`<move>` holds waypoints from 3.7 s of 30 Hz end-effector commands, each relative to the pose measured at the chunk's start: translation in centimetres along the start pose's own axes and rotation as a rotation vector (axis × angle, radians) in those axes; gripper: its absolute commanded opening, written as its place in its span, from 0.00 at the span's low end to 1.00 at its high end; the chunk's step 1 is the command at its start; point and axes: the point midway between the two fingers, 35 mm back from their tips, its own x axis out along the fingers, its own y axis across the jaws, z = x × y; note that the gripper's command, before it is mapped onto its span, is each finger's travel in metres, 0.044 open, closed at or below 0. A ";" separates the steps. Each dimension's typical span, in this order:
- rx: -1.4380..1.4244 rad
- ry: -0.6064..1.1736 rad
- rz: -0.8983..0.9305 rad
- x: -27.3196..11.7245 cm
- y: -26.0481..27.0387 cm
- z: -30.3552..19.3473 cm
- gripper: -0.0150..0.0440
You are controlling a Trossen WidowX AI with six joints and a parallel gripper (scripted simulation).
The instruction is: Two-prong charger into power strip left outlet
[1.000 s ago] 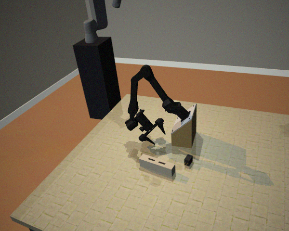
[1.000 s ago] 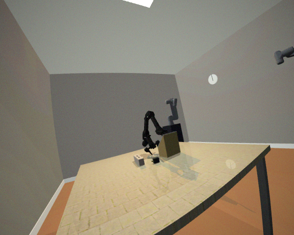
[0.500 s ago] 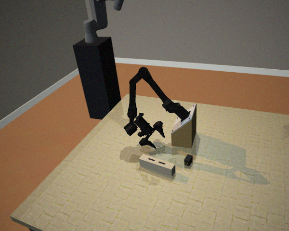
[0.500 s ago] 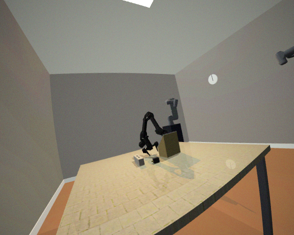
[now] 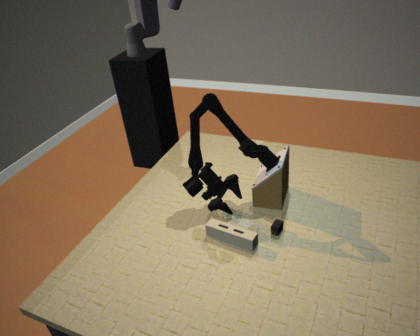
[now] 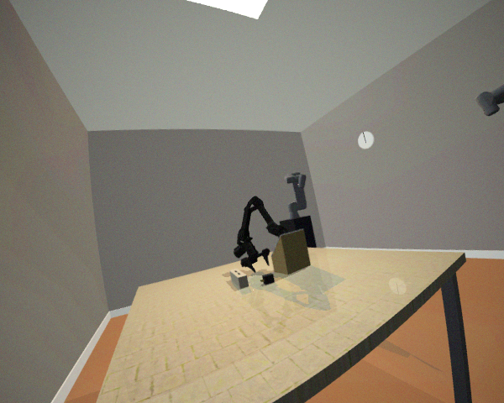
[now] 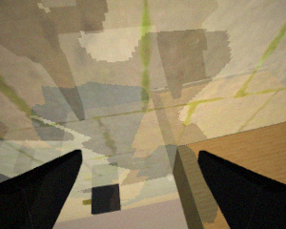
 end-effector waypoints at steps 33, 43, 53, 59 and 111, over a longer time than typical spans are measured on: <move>-0.507 -0.073 -0.185 3.0 3.7 -6.7 1.00; -0.648 -0.114 -0.222 3.7 4.2 -8.8 1.00; -0.786 -0.147 -0.272 4.5 4.4 -11.0 1.00; -0.867 -0.179 -0.299 5.0 4.5 -12.2 1.00; -1.486 -0.571 -0.414 8.4 4.1 -21.6 1.00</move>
